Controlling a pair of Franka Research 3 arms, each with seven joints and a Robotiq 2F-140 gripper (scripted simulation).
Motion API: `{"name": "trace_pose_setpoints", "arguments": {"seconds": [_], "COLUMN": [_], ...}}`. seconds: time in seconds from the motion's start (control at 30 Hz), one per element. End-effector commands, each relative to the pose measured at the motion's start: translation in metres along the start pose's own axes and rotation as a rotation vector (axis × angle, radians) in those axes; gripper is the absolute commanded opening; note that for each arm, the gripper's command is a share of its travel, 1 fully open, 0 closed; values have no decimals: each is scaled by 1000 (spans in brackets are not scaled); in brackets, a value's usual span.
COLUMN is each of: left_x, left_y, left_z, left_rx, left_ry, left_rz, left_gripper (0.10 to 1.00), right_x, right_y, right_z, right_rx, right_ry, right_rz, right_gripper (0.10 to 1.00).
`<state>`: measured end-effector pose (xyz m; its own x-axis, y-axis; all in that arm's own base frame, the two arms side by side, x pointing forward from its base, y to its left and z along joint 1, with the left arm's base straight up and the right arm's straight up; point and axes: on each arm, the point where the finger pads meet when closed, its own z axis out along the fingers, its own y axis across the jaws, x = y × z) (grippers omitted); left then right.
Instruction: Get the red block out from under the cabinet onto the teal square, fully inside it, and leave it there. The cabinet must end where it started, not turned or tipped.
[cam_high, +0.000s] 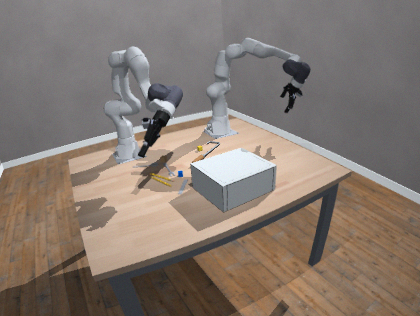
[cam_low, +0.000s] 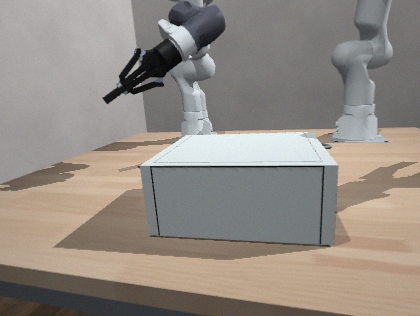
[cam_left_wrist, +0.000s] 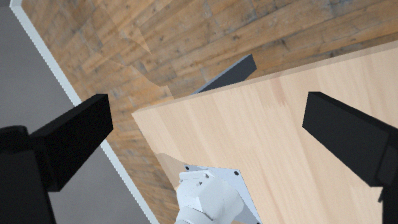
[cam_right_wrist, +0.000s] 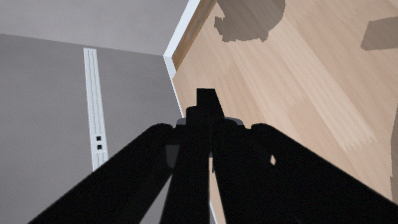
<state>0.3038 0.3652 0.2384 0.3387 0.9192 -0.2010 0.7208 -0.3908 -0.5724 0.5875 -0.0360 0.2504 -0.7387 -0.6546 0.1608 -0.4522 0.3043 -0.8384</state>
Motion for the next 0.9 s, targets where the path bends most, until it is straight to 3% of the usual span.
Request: {"name": "trace_pose_setpoints", "arguments": {"seconds": [0.0,0.17,0.23,0.27,0.73,0.8,0.87], "left_x": [6,14,14,18,37,37,41], "left_y": [-10,-28,-28,-39,-95,-95,-111], "left_z": [1,3,3,4,12,12,14], "left_rx": [-45,-92,-92,-117,-247,-247,-280], "left_ry": [-18,-31,-31,-36,-38,-38,-33], "left_rz": [118,138,138,149,199,199,211], "left_gripper": [1000,1000,1000,1000,1000,1000,1000], "right_x": [-1,-6,-6,-8,-20,-20,-23], "right_y": [10,22,22,27,58,58,66], "right_z": [-9,-19,-19,-23,-52,-52,-61], "right_rx": [-51,-95,-95,-111,-222,-222,-252], "right_ry": [11,6,6,4,-21,-21,-31], "right_rz": [-103,-129,-129,-139,-208,-208,-227], "right_gripper": [99,99,99,99,99,99,99]}}
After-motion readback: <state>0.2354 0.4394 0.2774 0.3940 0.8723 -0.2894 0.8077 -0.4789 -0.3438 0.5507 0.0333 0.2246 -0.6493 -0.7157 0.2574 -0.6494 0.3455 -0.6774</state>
